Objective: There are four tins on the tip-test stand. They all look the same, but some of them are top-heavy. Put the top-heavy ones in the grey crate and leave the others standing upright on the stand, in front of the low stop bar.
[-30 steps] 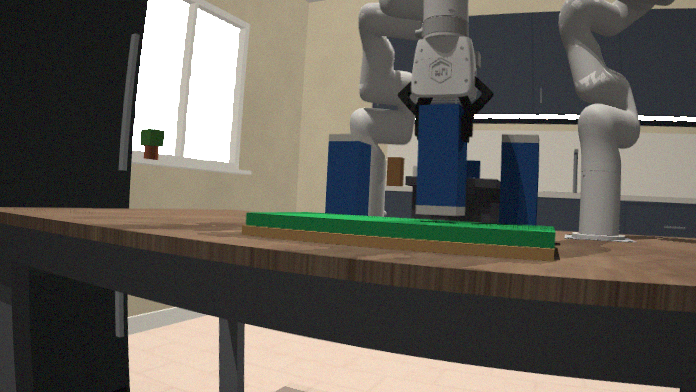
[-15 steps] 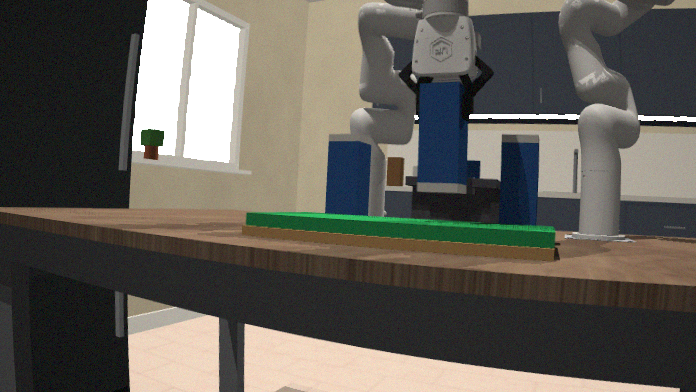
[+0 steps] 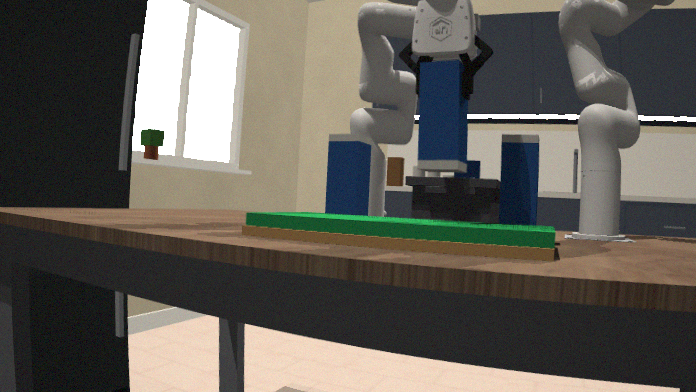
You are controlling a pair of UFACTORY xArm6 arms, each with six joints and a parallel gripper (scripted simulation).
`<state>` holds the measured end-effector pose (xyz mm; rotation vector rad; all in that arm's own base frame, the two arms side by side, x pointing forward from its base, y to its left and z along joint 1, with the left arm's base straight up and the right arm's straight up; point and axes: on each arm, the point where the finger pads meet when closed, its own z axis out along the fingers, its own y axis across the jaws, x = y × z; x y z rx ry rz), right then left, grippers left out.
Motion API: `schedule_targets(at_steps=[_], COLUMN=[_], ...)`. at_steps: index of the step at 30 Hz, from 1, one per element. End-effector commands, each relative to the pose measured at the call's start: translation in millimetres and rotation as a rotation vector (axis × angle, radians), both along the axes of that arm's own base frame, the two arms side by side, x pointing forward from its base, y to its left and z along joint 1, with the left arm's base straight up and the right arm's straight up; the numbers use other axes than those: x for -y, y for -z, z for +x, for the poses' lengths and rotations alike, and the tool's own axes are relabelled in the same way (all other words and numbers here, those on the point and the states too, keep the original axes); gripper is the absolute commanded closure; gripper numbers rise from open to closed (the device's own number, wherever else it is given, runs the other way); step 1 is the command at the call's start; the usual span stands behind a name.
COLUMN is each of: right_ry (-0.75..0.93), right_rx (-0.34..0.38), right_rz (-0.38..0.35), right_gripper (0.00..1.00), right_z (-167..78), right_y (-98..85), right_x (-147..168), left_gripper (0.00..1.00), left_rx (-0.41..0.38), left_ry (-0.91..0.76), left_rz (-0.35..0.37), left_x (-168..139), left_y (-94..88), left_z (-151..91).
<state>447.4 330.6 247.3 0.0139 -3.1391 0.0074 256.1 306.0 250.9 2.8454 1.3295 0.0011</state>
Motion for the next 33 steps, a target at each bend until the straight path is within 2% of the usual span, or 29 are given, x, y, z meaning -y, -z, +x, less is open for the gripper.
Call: schedule_targets(at_steps=[1, 33], right_ry=[0.000, 0.000], right_rx=[0.006, 0.006], right_rz=[0.005, 0.004], right_gripper=[1.00, 1.00], right_z=[1, 1], right_y=[-14.8, -89.1], right_x=[-1, -1], left_gripper=[0.00, 0.00], left_rx=[0.003, 0.003], left_ry=[0.000, 0.000], left_rz=[0.003, 0.003], left_x=[-1, -1], left_y=[-1.5, -1.5], left_z=[1, 1])
